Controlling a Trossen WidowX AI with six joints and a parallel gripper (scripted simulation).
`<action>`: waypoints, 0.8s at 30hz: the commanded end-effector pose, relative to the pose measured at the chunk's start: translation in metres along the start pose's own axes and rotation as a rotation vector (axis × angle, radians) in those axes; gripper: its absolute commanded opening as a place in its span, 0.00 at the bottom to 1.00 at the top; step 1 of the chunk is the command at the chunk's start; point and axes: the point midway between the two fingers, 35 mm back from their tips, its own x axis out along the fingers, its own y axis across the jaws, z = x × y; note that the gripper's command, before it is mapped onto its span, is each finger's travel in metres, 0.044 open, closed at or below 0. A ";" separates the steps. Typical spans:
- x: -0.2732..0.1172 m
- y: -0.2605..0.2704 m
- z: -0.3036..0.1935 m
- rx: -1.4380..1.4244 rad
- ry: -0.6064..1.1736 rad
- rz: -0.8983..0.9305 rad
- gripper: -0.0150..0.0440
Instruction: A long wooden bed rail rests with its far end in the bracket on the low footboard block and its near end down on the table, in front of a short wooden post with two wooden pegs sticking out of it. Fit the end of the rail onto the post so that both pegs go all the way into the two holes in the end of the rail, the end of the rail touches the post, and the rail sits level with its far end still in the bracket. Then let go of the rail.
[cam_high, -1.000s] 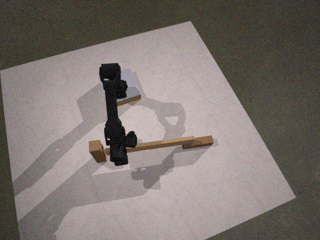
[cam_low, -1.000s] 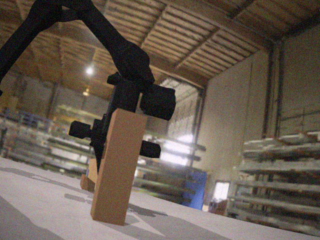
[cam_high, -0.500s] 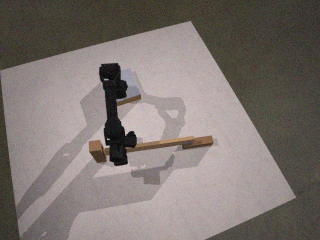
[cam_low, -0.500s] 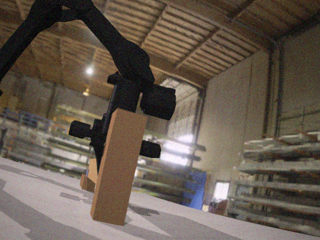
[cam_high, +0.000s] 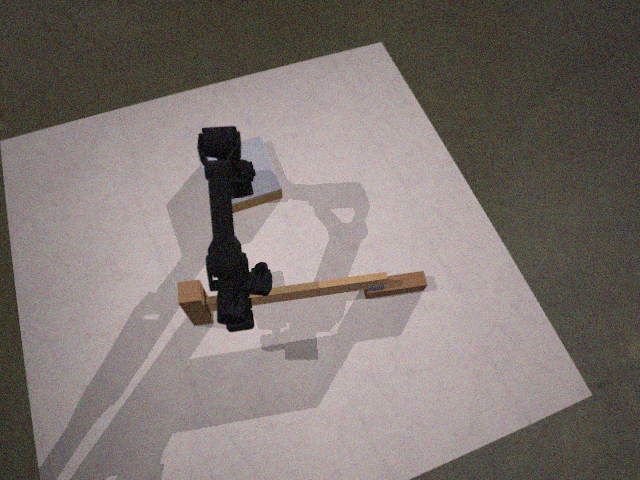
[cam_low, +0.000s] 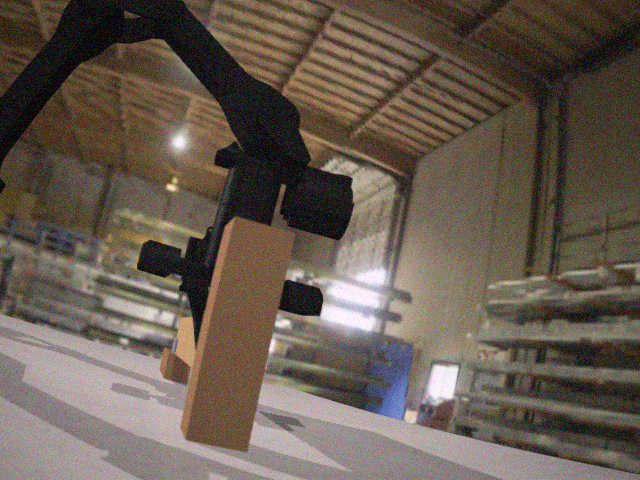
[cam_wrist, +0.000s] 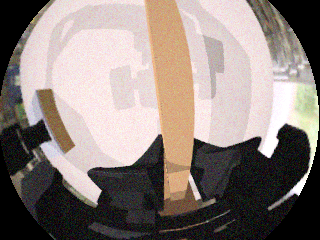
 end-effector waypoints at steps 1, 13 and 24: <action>-0.001 0.000 -0.005 0.002 0.010 -0.003 0.25; -0.001 0.000 -0.008 0.002 0.010 -0.003 0.25; -0.001 0.000 -0.011 0.002 0.011 -0.003 0.25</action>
